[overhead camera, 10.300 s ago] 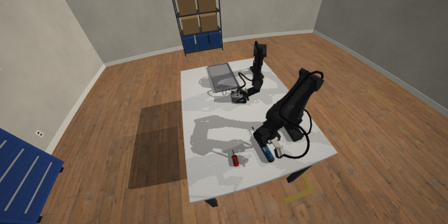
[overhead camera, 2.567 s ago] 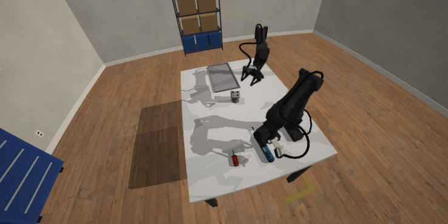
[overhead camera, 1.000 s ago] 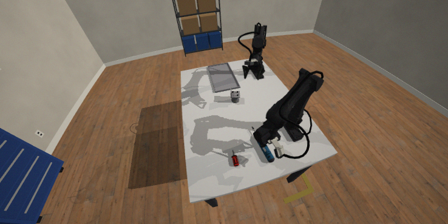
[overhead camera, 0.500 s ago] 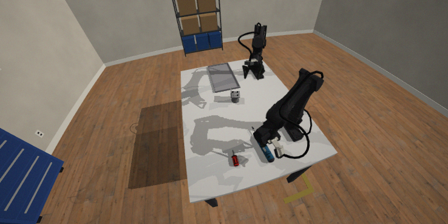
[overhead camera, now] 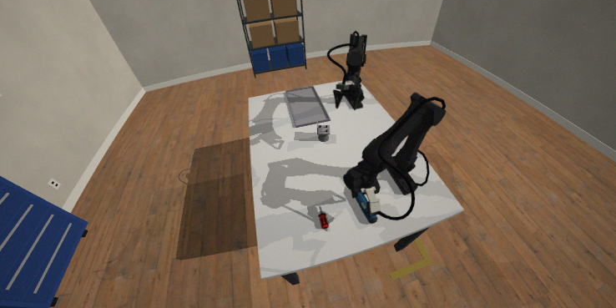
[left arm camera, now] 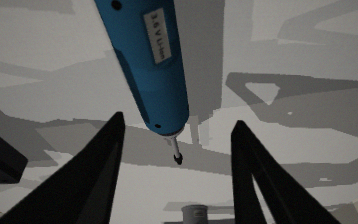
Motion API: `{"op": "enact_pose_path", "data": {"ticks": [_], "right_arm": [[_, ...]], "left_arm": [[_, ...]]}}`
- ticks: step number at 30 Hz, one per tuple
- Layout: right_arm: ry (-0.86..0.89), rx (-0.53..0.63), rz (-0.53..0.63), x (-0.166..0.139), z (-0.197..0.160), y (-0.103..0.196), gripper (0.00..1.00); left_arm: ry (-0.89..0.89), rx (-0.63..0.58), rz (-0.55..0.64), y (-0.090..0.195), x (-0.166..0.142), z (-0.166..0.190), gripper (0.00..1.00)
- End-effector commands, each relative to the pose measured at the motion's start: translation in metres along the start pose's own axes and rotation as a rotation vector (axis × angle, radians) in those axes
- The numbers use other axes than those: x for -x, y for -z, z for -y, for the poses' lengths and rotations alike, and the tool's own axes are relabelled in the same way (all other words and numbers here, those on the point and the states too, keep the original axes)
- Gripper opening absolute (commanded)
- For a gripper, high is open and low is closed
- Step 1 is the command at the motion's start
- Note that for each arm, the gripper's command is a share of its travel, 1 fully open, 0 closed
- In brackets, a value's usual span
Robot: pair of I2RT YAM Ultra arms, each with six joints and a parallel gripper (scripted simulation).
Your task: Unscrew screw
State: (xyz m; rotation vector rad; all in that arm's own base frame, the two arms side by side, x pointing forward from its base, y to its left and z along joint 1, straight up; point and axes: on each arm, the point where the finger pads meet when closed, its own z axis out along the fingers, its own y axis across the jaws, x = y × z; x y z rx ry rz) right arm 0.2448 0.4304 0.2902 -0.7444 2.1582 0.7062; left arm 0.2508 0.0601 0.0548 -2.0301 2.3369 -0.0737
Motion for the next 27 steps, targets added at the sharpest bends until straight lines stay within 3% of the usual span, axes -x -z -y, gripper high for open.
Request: {"op": "enact_pose_path", "data": {"ticks": [1,6,18,23,27], "right_arm": [[0.007,0.022,0.038,0.016,-0.006,0.012,0.86],[0.007,0.022,0.038,0.016,-0.006,0.012,0.86],[0.007,0.022,0.038,0.016,-0.006,0.012,0.86],[0.007,0.022,0.038,0.016,-0.006,0.012,0.86],[0.007,0.022,0.038,0.016,-0.006,0.012,0.86]], "left_arm": [[-0.143,-0.079,0.011,0.001,-0.006,0.015,0.65],[-0.127,-0.093,0.019,0.005,0.000,0.018,0.65],[-0.489,-0.202,0.035,0.001,-0.034,0.045,0.65],[-0.472,-0.217,0.047,0.006,-0.027,0.050,0.65],[-0.603,-0.244,0.049,0.002,-0.045,0.054,0.65]]}}
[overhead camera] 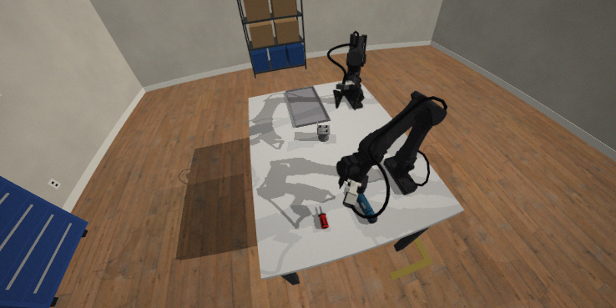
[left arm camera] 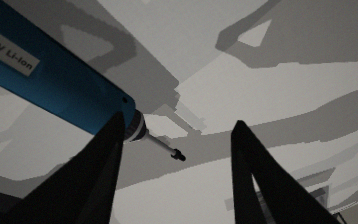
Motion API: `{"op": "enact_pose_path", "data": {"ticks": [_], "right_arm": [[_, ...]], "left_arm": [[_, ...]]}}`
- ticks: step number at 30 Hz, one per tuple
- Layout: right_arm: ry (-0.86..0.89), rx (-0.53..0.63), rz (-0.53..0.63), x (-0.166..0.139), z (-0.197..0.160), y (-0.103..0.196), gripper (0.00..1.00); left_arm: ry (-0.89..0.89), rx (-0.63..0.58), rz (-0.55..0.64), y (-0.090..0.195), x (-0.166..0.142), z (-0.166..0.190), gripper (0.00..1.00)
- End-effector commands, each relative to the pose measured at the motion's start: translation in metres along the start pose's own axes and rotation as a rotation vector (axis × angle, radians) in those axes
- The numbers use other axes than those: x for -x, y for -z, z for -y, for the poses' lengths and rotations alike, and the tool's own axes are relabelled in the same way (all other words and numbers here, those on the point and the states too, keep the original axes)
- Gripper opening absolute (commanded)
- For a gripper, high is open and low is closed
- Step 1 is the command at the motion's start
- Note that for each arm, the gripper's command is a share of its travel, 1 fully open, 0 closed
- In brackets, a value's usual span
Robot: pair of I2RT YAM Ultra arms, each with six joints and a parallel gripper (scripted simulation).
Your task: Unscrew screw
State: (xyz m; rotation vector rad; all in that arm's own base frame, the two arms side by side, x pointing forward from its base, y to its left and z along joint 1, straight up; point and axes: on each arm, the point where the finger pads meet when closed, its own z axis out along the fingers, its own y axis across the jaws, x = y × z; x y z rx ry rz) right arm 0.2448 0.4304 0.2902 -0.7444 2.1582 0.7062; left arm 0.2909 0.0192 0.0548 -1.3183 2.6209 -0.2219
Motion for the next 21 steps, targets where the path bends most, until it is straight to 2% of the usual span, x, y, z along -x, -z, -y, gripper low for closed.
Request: {"op": "enact_pose_path", "data": {"ticks": [1,8,13,14,21], "right_arm": [[0.007,0.022,0.038,0.016,-0.006,0.012,0.86],[0.007,0.022,0.038,0.016,-0.006,0.012,0.86],[0.007,0.022,0.038,0.016,-0.006,0.012,0.86],[0.007,0.022,0.038,0.016,-0.006,0.012,0.86],[0.007,0.022,0.038,0.016,-0.006,0.012,0.86]], "left_arm": [[-0.137,-0.067,0.024,0.003,-0.006,0.016,0.65],[-0.339,-0.138,0.048,0.002,-0.015,0.039,0.65],[-0.323,-0.144,0.063,0.005,-0.007,0.041,0.65],[-0.368,-0.148,0.053,0.002,-0.017,0.042,0.65],[-0.569,-0.218,0.088,0.003,-0.031,0.064,0.65]]}}
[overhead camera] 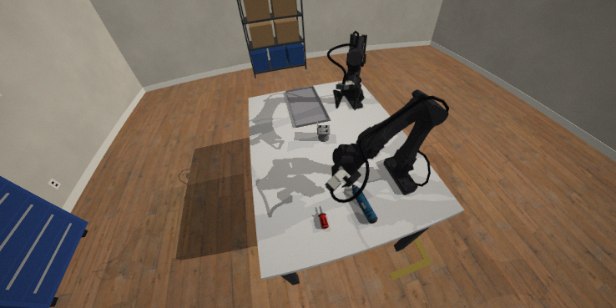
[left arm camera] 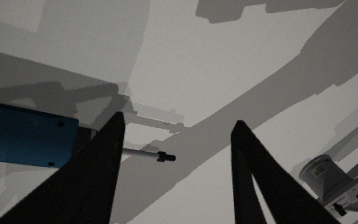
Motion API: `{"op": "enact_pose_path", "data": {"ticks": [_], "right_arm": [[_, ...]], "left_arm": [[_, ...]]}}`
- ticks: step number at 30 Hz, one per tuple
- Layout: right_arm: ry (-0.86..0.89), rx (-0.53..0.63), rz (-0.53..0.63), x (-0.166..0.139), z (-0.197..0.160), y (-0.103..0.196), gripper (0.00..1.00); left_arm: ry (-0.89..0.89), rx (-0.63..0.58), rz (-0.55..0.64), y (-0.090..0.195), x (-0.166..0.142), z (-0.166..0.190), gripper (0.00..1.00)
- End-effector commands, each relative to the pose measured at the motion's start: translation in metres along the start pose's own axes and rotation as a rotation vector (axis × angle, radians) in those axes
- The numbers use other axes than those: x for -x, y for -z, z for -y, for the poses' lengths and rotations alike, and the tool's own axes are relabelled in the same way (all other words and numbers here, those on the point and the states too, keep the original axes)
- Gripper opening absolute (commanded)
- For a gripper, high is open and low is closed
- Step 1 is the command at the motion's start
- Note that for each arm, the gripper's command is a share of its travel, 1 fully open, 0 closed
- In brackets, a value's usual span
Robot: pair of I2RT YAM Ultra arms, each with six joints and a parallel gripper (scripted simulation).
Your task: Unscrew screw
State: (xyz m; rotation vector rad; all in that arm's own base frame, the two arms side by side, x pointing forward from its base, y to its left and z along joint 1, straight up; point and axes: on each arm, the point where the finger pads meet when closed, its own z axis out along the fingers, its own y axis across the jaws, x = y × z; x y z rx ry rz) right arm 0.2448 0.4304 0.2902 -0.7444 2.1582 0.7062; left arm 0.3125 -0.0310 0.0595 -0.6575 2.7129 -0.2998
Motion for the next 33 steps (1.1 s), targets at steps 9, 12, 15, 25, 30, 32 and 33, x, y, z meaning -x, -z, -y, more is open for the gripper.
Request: {"op": "enact_pose_path", "data": {"ticks": [9,12,15,25,30,32,33], "right_arm": [[0.007,0.022,0.038,0.016,-0.006,0.012,0.86],[0.007,0.022,0.038,0.016,-0.006,0.012,0.86],[0.007,0.022,0.038,0.016,-0.006,0.012,0.86],[0.007,0.022,0.038,0.016,-0.006,0.012,0.86],[0.007,0.022,0.038,0.016,-0.006,0.012,0.86],[0.007,0.022,0.038,0.016,-0.006,0.012,0.86],[0.007,0.022,0.038,0.016,-0.006,0.012,0.86]], "left_arm": [[-0.223,-0.100,0.083,0.005,0.012,0.030,0.65],[-0.323,-0.128,0.088,0.003,0.000,0.042,0.65],[-0.409,-0.155,0.108,0.004,-0.003,0.053,0.65],[-0.566,-0.205,0.159,0.006,0.000,0.074,0.65],[-0.693,-0.245,0.184,0.007,-0.014,0.089,0.65],[-0.749,-0.262,0.201,0.009,-0.017,0.096,0.65],[-0.777,-0.271,0.210,0.009,-0.018,0.100,0.65]]}}
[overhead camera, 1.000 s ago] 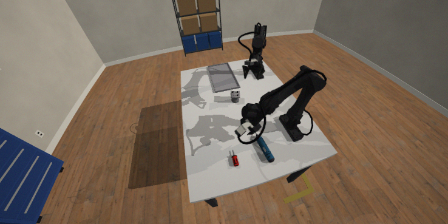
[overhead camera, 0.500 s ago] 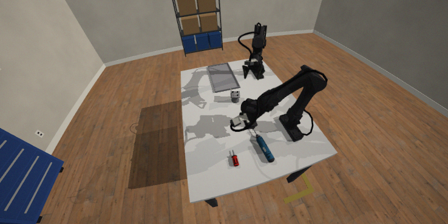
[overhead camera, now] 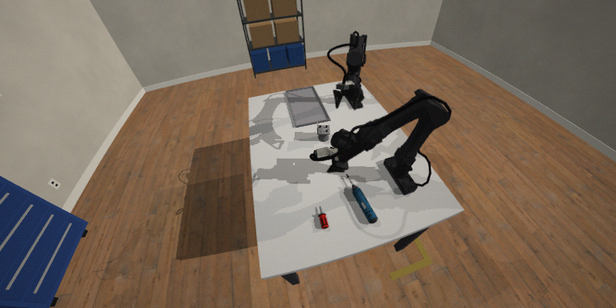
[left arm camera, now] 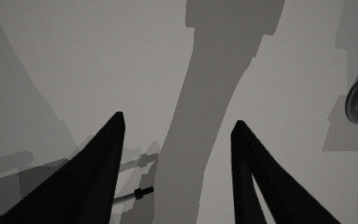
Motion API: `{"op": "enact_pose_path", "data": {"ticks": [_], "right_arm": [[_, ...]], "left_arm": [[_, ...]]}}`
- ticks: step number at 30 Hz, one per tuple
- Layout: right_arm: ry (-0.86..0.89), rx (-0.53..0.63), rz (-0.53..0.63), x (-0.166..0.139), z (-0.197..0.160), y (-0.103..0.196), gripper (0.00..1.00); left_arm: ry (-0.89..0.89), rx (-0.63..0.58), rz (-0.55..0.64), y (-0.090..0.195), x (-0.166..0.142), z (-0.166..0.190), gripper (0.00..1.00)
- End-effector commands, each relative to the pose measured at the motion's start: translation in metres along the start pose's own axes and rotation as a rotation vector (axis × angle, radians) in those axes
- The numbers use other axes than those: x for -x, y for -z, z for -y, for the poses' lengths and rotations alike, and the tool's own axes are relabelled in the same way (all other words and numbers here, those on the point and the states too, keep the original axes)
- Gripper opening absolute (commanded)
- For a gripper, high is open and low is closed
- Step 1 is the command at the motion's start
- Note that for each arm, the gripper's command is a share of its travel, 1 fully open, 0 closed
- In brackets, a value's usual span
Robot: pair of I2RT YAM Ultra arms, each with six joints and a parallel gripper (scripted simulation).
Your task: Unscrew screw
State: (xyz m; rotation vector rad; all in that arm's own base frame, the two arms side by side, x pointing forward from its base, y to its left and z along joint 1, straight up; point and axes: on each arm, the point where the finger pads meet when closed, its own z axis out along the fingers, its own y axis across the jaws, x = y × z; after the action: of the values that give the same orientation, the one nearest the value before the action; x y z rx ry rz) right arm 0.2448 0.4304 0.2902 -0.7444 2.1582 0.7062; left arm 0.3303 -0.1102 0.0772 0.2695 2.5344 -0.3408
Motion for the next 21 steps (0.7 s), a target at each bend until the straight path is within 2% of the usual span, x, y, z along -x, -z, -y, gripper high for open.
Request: {"op": "enact_pose_path", "data": {"ticks": [1,5,10,21], "right_arm": [[0.007,0.022,0.038,0.016,-0.006,0.012,0.86],[0.007,0.022,0.038,0.016,-0.006,0.012,0.86],[0.007,0.022,0.038,0.016,-0.006,0.012,0.86],[0.007,0.022,0.038,0.016,-0.006,0.012,0.86]], "left_arm": [[-0.151,-0.054,0.083,0.005,0.016,0.020,0.65],[-0.262,-0.086,0.101,0.001,0.016,0.034,0.65],[-0.252,-0.076,0.117,0.003,0.024,0.029,0.65],[-0.571,-0.160,0.224,0.007,0.024,0.078,0.65]]}}
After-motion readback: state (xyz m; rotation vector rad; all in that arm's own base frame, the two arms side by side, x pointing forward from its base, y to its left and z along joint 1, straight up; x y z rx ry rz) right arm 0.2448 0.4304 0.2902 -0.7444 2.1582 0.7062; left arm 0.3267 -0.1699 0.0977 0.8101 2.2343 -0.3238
